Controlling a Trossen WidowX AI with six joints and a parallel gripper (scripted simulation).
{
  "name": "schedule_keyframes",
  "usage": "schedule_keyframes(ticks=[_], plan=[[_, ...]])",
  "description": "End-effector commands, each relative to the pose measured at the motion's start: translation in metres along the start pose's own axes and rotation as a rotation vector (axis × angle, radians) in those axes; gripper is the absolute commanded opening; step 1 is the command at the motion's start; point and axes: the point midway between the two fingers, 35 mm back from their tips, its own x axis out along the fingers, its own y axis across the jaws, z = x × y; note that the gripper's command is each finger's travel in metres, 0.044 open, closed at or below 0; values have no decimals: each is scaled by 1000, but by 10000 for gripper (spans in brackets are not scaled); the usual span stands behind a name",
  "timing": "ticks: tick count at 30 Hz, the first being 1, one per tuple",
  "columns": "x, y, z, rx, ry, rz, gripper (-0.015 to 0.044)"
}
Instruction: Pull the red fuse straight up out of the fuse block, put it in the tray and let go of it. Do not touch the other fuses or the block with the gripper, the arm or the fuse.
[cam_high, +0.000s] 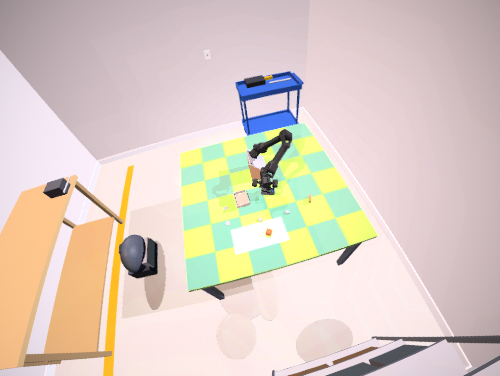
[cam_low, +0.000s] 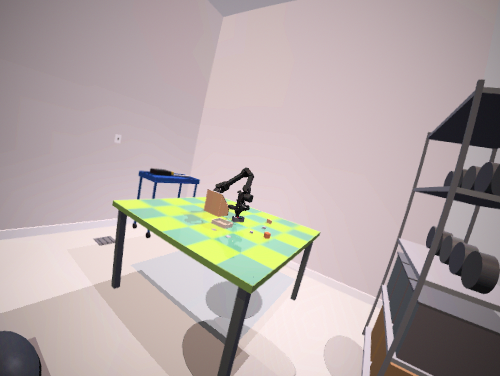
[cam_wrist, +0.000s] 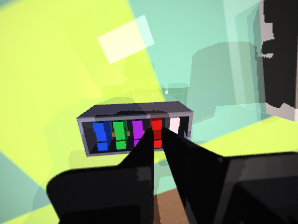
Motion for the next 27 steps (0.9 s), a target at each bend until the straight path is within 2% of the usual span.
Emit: schedule_keyframes(ticks=[1, 27], plan=[[-3, 0, 0, -5, -1, -1, 0], [-15, 0, 1, -3, -1, -1, 0]])
